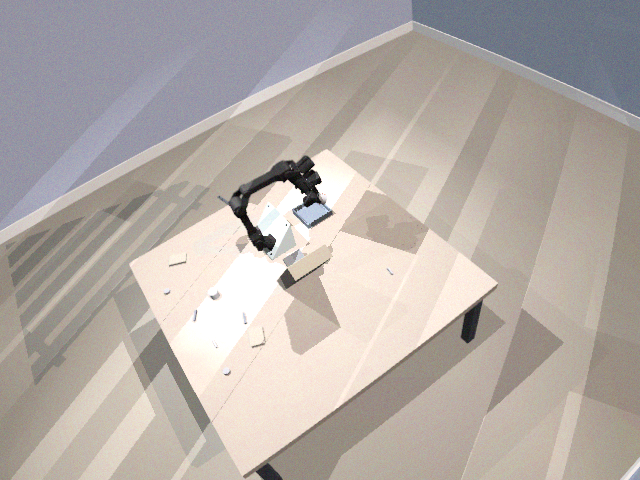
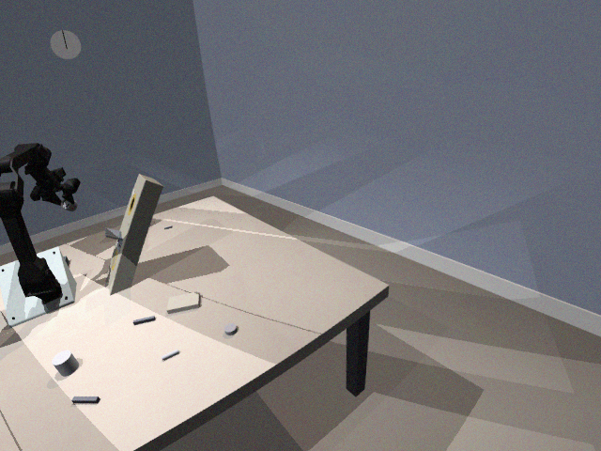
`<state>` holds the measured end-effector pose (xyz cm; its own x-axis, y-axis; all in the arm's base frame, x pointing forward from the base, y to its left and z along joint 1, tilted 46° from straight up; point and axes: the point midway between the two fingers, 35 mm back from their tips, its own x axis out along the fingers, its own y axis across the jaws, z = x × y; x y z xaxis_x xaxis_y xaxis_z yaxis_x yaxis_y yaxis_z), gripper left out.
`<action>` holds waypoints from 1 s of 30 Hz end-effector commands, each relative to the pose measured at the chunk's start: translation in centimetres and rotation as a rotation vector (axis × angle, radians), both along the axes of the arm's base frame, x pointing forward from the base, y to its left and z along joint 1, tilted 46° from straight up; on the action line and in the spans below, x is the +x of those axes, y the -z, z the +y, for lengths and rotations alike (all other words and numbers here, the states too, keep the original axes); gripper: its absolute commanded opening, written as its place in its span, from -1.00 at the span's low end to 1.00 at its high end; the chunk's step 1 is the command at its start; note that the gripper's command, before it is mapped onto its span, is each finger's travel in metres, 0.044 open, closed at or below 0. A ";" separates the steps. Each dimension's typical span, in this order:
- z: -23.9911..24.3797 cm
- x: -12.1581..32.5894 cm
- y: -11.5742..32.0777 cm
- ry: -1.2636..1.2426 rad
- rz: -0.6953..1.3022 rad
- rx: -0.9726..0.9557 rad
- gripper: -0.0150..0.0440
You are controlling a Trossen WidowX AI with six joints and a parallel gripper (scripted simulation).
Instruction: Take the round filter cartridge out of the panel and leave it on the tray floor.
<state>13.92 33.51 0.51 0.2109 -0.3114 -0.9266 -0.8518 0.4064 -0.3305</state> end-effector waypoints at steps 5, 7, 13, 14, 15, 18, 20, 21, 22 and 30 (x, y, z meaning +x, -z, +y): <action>0.3 -0.7 0.7 -0.044 0.036 0.009 -0.49; 0.3 -1.8 1.5 -0.069 0.062 0.013 -0.49; -0.1 -5.3 4.1 -0.153 0.146 0.024 -0.49; -0.2 -5.8 4.5 -0.167 0.160 0.025 -0.49; -0.3 -6.4 4.9 -0.181 0.174 0.027 -0.49; -0.8 -8.1 6.1 -0.223 0.216 0.031 -0.49; -1.2 -9.2 6.8 -0.252 0.244 0.033 -0.49; -1.4 -9.8 7.2 -0.266 0.258 0.034 -0.49; -1.6 -10.3 7.5 -0.280 0.272 0.035 -0.49; -3.9 -14.5 10.1 -0.392 0.385 0.041 -0.49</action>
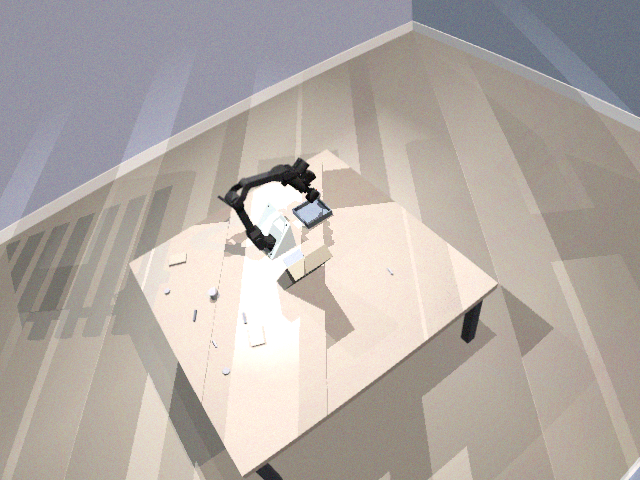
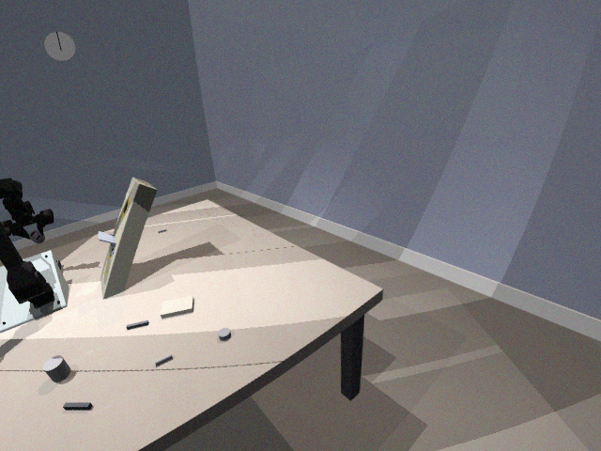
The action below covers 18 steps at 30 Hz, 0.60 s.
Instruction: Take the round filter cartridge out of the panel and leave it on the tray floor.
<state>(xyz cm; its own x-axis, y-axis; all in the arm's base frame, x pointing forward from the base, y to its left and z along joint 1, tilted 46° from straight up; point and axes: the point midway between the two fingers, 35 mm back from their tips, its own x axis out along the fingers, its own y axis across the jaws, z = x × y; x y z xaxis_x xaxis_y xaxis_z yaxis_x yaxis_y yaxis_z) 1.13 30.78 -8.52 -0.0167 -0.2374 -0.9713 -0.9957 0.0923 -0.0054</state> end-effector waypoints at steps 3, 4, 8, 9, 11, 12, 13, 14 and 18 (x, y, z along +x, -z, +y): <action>-2.2 -3.2 1.9 -0.095 0.092 0.001 -0.49; -2.6 -3.7 2.2 -0.109 0.106 0.001 -0.49; -4.0 -5.2 3.0 -0.156 0.153 0.001 -0.49; -4.0 -5.3 3.0 -0.158 0.155 0.001 -0.49; -4.0 -5.3 3.0 -0.158 0.155 0.001 -0.49; -4.0 -5.3 3.0 -0.158 0.155 0.001 -0.49; -4.1 -5.3 3.1 -0.158 0.155 0.001 -0.49; -4.2 -5.3 3.3 -0.158 0.155 0.001 -0.49; -5.6 -5.5 4.9 -0.158 0.155 0.001 -0.49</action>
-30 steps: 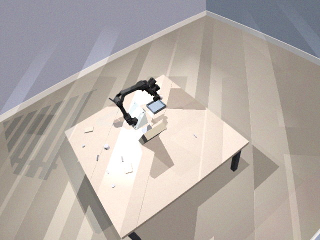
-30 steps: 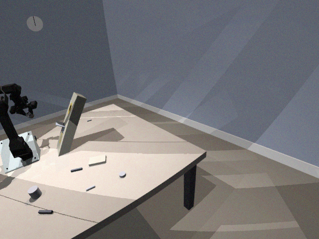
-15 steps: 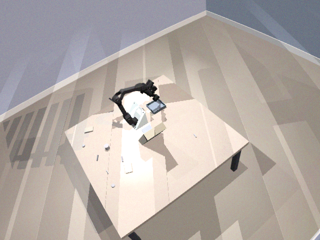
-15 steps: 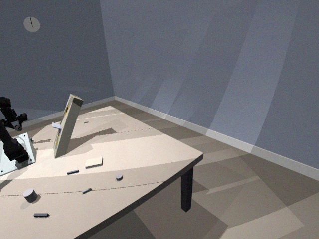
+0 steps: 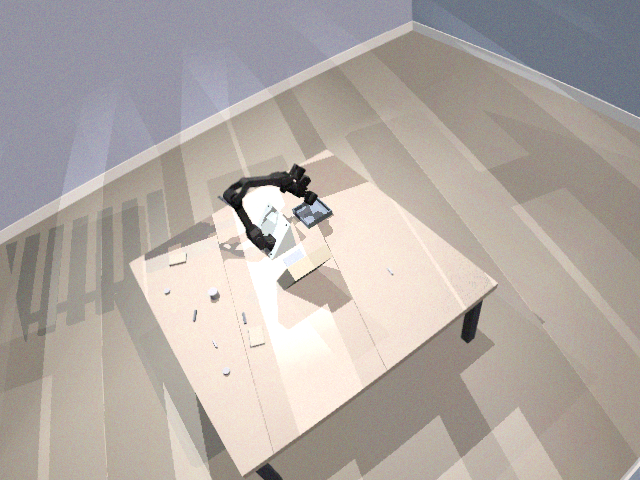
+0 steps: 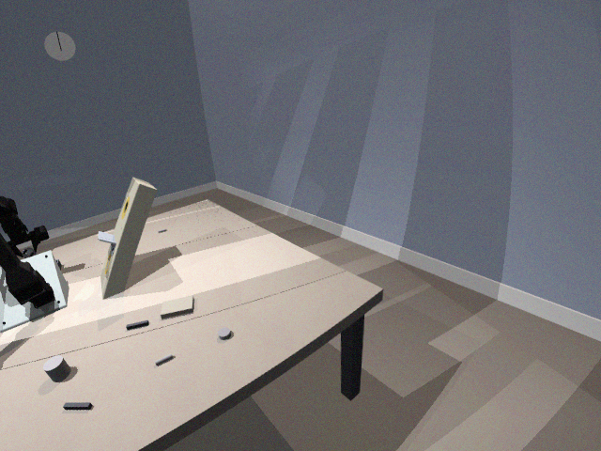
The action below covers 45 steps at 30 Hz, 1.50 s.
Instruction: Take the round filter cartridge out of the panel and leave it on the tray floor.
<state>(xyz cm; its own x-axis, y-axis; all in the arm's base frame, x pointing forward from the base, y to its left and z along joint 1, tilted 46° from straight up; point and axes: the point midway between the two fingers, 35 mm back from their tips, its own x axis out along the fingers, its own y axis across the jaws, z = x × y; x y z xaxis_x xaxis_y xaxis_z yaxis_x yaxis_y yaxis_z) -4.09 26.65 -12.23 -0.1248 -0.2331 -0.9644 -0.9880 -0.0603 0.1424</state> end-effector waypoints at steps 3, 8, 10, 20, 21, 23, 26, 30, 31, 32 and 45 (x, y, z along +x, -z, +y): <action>-2.6 -0.3 2.4 -0.007 0.006 -0.014 -0.49; -4.6 -0.4 4.2 -0.007 0.006 -0.015 -0.49; -5.1 -0.5 4.6 -0.007 0.007 -0.015 -0.49; -4.9 -0.4 4.4 -0.014 0.004 -0.022 0.04; -4.9 -0.4 4.4 -0.014 0.004 -0.022 0.13; -4.9 -0.4 4.4 -0.014 0.004 -0.022 0.31; -4.9 -0.4 4.4 -0.014 0.004 -0.022 0.58; -4.9 -0.4 4.4 -0.014 0.004 -0.022 0.93; -4.9 -0.4 4.4 -0.014 0.004 -0.022 1.00; -4.9 -0.4 4.4 -0.014 0.004 -0.022 1.00; -0.4 -0.2 0.2 -0.007 0.006 -0.009 1.00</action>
